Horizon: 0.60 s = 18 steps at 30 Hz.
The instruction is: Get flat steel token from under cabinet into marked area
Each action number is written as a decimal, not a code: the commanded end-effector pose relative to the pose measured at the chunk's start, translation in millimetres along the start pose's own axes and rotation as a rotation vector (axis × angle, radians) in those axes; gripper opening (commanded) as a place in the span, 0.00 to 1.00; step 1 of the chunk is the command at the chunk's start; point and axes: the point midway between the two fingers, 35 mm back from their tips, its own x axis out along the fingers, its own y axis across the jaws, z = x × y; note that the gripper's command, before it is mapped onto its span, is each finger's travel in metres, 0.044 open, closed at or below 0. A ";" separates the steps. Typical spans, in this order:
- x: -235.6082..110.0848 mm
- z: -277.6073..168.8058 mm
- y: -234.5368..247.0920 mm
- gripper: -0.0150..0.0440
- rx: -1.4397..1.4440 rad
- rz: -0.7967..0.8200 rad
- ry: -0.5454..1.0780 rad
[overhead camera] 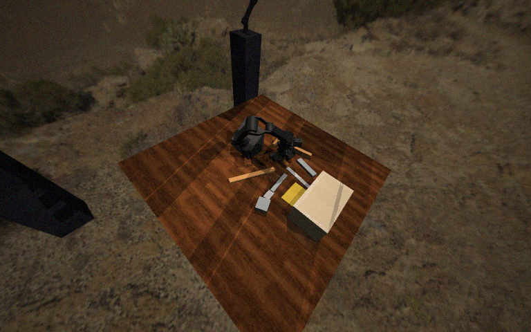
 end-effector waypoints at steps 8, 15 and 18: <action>-0.2 19.3 -0.2 0.25 0.001 0.002 0.002; -0.3 28.9 -0.7 0.25 0.001 0.001 0.002; -0.3 33.0 -0.9 0.25 0.001 0.001 0.001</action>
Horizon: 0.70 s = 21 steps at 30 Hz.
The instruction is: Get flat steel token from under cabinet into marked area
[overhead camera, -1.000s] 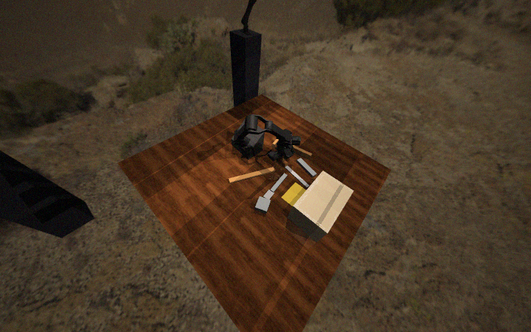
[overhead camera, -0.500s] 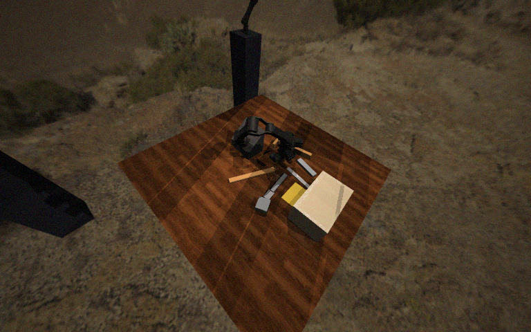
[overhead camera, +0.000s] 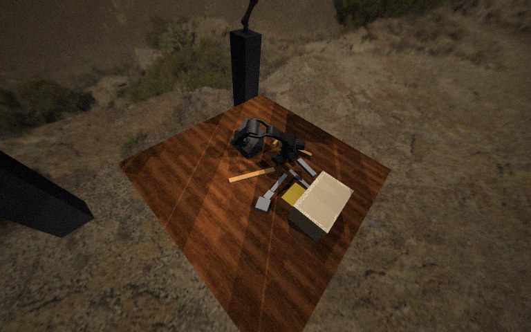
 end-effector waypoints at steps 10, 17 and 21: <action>-0.2 20.7 -0.2 0.25 0.003 0.003 0.001; -0.4 29.7 -0.7 0.25 0.003 0.003 0.001; -0.5 34.8 -0.9 0.25 0.003 0.003 0.000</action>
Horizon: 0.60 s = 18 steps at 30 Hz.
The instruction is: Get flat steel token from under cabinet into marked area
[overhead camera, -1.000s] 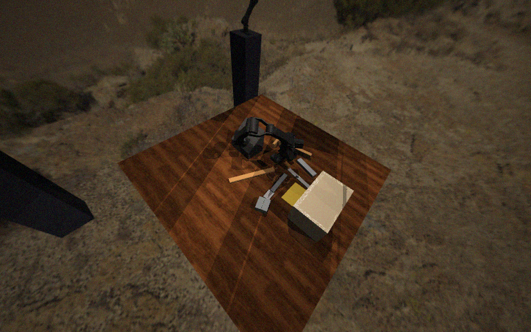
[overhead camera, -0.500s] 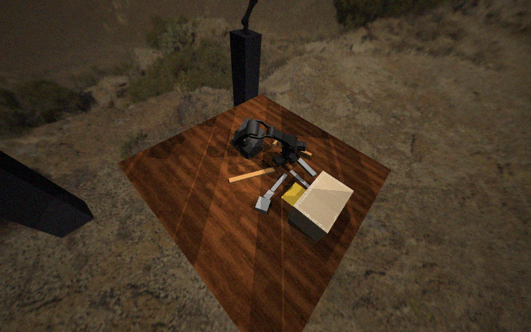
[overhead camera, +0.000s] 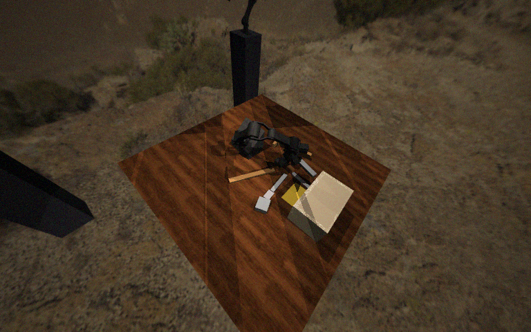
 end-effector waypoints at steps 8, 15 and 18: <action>-0.2 16.8 0.0 0.25 0.003 0.003 0.000; -0.3 25.3 -0.4 0.25 0.003 0.003 -0.001; -0.4 28.7 -0.6 0.25 0.003 0.003 -0.001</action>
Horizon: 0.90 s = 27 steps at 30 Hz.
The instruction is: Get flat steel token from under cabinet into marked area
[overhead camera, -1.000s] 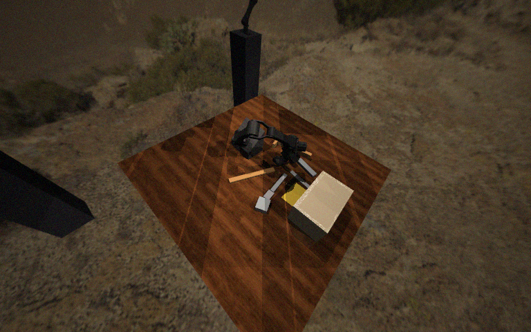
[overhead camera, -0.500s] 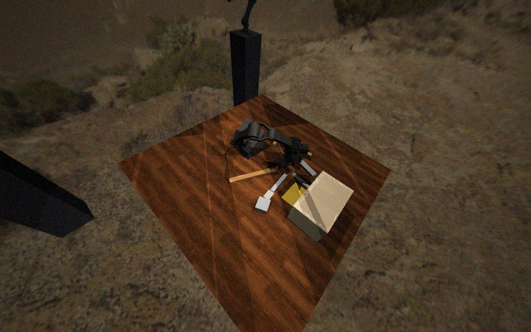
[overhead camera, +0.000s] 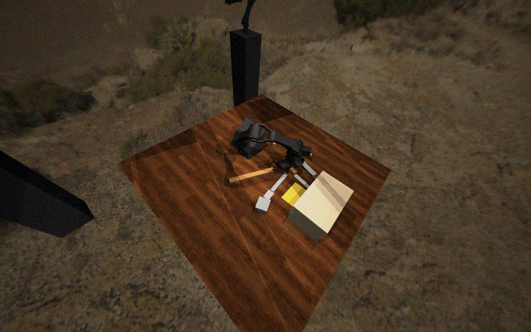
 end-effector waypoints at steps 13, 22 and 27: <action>-0.3 21.5 -0.2 0.25 0.003 0.003 -0.001; -0.5 31.3 -0.7 0.25 0.003 0.003 -0.002; -0.6 36.6 -0.9 0.25 0.003 0.003 -0.002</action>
